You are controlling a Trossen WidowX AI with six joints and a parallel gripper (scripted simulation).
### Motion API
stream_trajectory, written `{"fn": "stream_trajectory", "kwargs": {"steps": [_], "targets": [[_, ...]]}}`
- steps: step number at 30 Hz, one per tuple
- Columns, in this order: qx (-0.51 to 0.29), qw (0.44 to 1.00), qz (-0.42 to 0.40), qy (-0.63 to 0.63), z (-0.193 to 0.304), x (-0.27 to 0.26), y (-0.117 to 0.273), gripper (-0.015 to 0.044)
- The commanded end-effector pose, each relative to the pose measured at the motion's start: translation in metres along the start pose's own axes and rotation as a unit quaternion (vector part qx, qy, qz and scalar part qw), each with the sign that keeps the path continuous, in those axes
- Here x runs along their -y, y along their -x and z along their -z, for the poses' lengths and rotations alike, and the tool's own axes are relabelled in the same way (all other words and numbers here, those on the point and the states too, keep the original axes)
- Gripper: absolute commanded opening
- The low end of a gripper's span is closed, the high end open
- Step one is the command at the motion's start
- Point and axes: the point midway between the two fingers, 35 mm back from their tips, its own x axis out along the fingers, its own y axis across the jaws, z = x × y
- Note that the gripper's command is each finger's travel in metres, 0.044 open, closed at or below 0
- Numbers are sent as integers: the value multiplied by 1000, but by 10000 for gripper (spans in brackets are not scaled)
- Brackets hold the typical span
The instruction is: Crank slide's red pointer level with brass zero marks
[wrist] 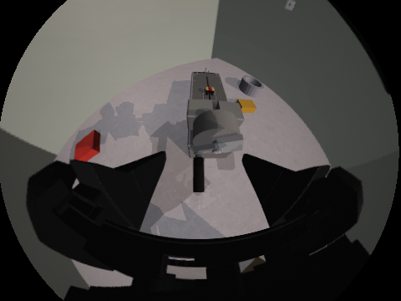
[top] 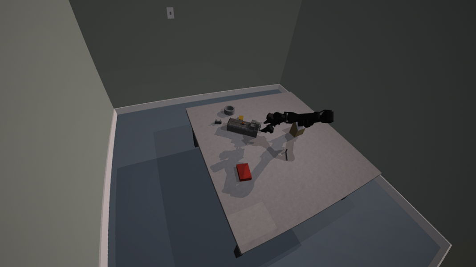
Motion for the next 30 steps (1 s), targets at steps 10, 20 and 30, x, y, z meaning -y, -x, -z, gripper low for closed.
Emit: {"fn": "stream_trajectory", "kwargs": {"steps": [10, 20, 30], "targets": [[10, 1000, -8, 3, -60, -1, 57, 440], [3, 998, -45, 34, -101, 3, 26, 440], [4, 994, -84, 67, -138, 19, -9, 440]]}}
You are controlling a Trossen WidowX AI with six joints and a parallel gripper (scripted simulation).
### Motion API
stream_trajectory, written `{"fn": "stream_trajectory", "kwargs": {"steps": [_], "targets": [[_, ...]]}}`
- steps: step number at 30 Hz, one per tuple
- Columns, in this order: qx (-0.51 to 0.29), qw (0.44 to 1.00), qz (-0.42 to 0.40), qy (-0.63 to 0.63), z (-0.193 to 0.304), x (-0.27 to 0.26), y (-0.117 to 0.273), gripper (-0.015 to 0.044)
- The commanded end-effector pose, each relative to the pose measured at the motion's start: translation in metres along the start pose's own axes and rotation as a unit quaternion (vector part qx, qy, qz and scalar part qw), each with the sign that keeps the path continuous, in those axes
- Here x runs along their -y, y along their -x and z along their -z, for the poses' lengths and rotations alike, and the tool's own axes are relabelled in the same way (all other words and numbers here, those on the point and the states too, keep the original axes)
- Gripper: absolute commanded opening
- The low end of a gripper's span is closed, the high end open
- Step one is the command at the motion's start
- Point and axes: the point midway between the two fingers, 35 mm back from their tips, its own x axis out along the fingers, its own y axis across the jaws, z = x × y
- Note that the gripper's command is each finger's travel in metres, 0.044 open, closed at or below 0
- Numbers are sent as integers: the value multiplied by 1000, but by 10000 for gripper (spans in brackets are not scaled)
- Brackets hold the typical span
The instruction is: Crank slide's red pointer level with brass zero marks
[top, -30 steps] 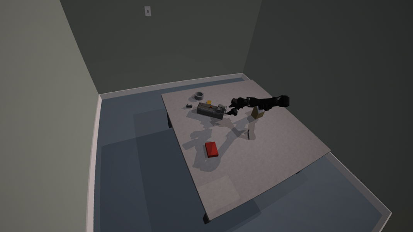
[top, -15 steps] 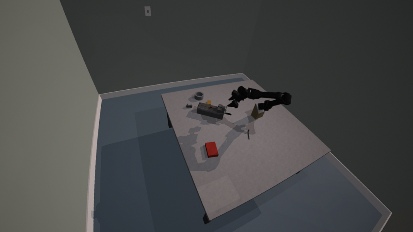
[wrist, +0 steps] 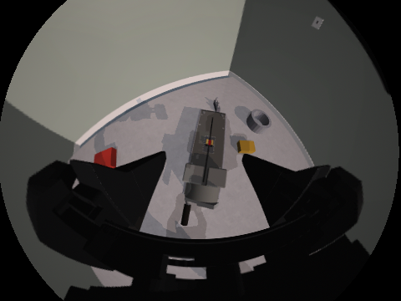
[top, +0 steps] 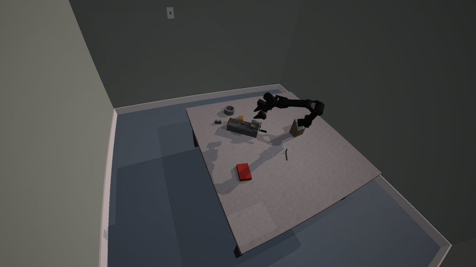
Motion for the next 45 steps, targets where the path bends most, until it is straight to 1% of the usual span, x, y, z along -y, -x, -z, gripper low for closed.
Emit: {"fn": "stream_trajectory", "kwargs": {"steps": [1, 8, 10, 16, 19, 38, 45], "targets": [[2, 1000, -16, 14, -13, 9, -11, 440], [6, 998, -43, 38, -31, 33, -34, 440], [6, 998, -43, 38, -30, 33, -36, 440], [6, 998, -46, 39, 4, 35, -76, 440], [6, 998, -47, 39, 14, 36, -85, 440], [6, 998, -47, 39, 13, 36, -84, 440], [7, 998, -48, 43, -29, 34, -42, 440]]}}
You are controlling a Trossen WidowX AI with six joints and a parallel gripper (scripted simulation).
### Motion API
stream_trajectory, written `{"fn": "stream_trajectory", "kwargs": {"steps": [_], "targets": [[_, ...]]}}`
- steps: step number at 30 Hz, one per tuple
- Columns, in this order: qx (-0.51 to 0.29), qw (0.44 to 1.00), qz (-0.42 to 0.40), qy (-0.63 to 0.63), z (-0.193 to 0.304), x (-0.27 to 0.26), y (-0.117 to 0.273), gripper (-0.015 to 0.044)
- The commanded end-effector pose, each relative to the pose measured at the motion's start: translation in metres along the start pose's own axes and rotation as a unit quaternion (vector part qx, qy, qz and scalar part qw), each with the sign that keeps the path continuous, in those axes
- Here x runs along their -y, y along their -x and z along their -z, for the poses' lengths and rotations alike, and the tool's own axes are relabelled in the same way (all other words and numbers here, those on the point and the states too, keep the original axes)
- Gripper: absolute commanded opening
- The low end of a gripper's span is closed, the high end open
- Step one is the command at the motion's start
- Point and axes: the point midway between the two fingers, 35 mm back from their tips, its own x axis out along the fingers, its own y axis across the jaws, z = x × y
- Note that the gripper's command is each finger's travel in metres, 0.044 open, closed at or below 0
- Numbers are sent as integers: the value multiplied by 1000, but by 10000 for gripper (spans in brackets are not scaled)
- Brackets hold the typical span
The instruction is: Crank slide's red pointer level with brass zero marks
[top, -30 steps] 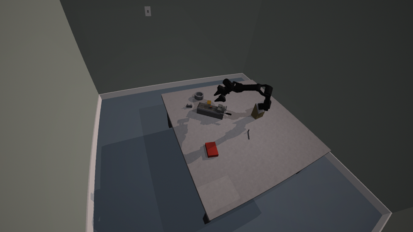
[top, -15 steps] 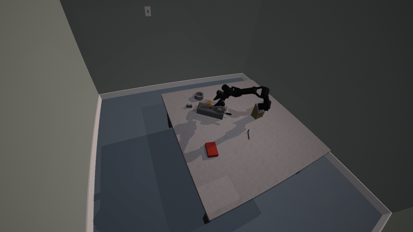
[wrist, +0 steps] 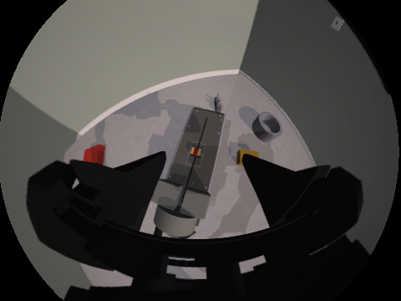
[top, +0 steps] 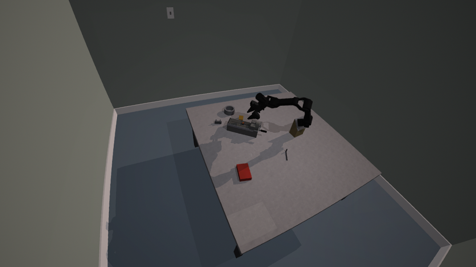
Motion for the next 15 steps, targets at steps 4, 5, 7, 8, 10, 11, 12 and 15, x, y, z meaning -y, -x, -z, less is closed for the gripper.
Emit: {"fn": "stream_trajectory", "kwargs": {"steps": [4, 5, 7, 8, 10, 11, 12, 15], "targets": [[13, 1000, -4, 9, -27, -9, 28, 440], [12, 1000, -1, 6, -25, -12, 30, 440], [11, 1000, 7, -1, -21, -20, 36, 440], [10, 1000, 10, -4, -18, -24, 39, 440], [9, 1000, 18, -11, -13, -32, 45, 440], [9, 1000, 22, -14, -10, -35, 48, 440], [8, 999, 26, -17, -7, -39, 51, 440], [8, 999, 37, -27, 2, -49, 60, 440]]}}
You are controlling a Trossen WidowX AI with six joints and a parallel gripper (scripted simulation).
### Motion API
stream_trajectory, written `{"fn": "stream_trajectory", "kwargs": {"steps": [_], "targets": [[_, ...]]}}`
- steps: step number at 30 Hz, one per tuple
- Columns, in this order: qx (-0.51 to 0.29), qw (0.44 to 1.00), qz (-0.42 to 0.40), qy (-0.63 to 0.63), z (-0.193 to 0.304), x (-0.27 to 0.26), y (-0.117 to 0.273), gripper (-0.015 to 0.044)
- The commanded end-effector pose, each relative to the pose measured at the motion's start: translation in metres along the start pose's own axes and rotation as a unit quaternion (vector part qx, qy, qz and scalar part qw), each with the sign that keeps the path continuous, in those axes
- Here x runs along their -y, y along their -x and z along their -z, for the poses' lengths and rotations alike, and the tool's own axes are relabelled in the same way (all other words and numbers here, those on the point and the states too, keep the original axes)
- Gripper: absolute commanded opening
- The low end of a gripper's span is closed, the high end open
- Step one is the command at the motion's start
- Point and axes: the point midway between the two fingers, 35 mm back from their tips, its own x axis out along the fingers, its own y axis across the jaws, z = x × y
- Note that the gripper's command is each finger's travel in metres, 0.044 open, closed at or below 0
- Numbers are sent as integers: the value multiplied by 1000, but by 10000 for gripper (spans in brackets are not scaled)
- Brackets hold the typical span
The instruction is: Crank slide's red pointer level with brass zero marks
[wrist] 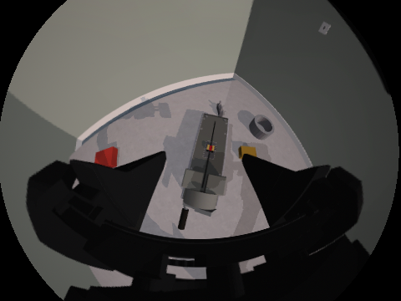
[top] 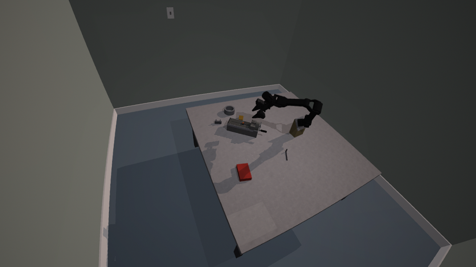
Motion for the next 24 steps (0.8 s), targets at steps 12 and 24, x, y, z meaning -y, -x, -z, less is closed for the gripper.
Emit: {"fn": "stream_trajectory", "kwargs": {"steps": [12, 24], "targets": [[0, 997, 58, -50, 54, -33, 45, 440], [4, 995, 78, -66, 86, -40, 48, 440]]}}
